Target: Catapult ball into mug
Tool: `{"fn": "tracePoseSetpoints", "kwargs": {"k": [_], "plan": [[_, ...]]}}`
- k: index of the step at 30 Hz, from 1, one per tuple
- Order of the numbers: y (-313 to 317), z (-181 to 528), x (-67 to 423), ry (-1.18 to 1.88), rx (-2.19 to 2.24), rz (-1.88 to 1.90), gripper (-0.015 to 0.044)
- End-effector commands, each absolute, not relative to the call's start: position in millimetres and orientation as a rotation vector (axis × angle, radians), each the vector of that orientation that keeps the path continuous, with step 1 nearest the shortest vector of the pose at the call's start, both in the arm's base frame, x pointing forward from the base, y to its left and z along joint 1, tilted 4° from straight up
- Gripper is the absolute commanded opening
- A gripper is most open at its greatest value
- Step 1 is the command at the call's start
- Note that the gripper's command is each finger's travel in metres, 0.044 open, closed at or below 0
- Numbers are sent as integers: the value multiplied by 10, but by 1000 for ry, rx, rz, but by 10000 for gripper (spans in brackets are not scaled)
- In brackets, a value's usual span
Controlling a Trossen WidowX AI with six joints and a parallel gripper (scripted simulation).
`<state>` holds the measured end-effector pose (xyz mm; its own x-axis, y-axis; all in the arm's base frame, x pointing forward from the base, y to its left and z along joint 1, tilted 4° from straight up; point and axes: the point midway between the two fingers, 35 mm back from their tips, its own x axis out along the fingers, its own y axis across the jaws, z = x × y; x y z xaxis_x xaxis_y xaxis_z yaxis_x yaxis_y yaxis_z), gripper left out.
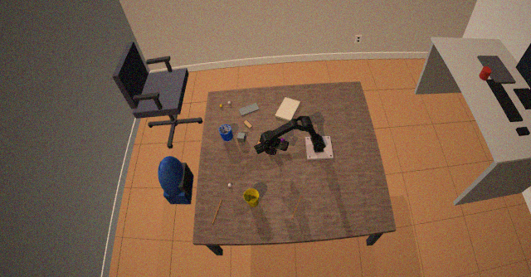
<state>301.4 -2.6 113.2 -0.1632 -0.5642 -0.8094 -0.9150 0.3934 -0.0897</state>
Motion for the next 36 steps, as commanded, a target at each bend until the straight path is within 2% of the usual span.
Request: {"fn": "tracePoseSetpoints", "kwargs": {"k": [1,36], "plan": [[-16,1162,2904,1889,-1377,620,0],[18,784,2835,1929,-1472,695,0]]}}
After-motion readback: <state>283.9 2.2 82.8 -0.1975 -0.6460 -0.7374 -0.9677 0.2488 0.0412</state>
